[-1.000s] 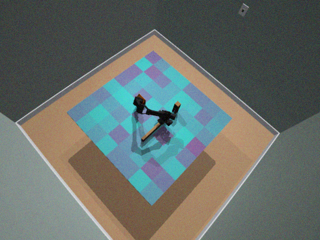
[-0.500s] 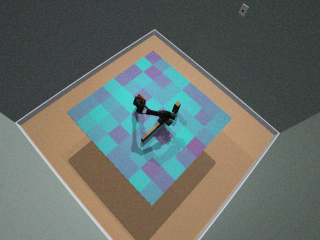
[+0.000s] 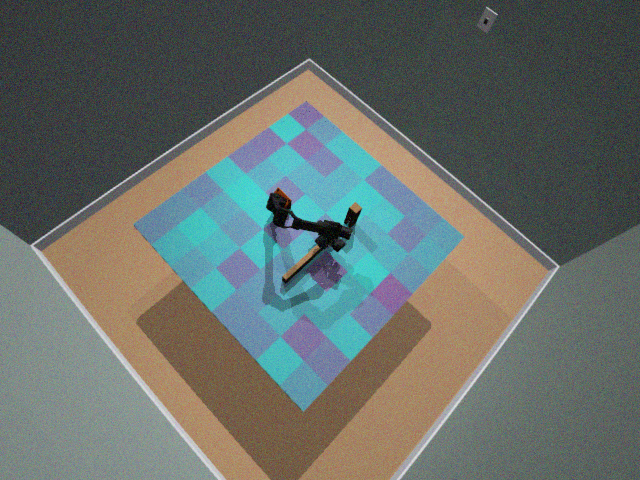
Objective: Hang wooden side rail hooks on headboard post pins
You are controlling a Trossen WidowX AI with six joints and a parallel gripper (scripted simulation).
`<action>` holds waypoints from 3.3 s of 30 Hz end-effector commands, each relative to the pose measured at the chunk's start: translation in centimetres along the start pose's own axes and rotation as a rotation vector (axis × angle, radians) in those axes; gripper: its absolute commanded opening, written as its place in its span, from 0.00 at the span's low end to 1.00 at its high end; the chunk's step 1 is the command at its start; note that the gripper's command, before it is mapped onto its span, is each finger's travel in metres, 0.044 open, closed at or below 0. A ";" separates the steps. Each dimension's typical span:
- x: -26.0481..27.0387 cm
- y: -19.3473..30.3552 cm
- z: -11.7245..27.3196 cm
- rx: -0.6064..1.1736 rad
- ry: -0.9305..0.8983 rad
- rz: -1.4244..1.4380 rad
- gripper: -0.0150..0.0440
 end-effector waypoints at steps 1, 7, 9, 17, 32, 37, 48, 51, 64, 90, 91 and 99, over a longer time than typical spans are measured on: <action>0.1 0.1 0.6 0.000 -0.014 -0.007 0.25; 0.1 0.1 0.7 0.000 -0.014 -0.007 0.25; 0.1 0.1 0.7 0.000 -0.014 -0.007 0.25; 0.1 0.1 0.8 0.001 -0.014 -0.007 0.25; 0.1 0.1 1.1 0.001 -0.014 -0.007 0.25; 0.1 0.1 1.2 0.001 -0.014 -0.007 0.25; 0.1 0.1 1.3 0.001 -0.014 -0.007 0.25; 0.1 0.1 1.4 0.001 -0.014 -0.007 0.25; 0.1 0.1 1.6 0.001 -0.014 -0.007 0.25; 0.1 0.1 2.0 0.001 -0.014 -0.007 0.25; 0.1 0.1 2.1 0.001 -0.014 -0.007 0.25; 0.1 0.1 2.2 0.001 -0.014 -0.007 0.25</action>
Point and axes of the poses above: the point midway between the two fingers, 35 mm back from their tips, its own z axis back along the fingers, its own x axis across the jaws, y = z × x, the point moved 5 cm from there along z, back along the fingers, and after that the axes turned 10 degrees about z, right-handed, at the moved point
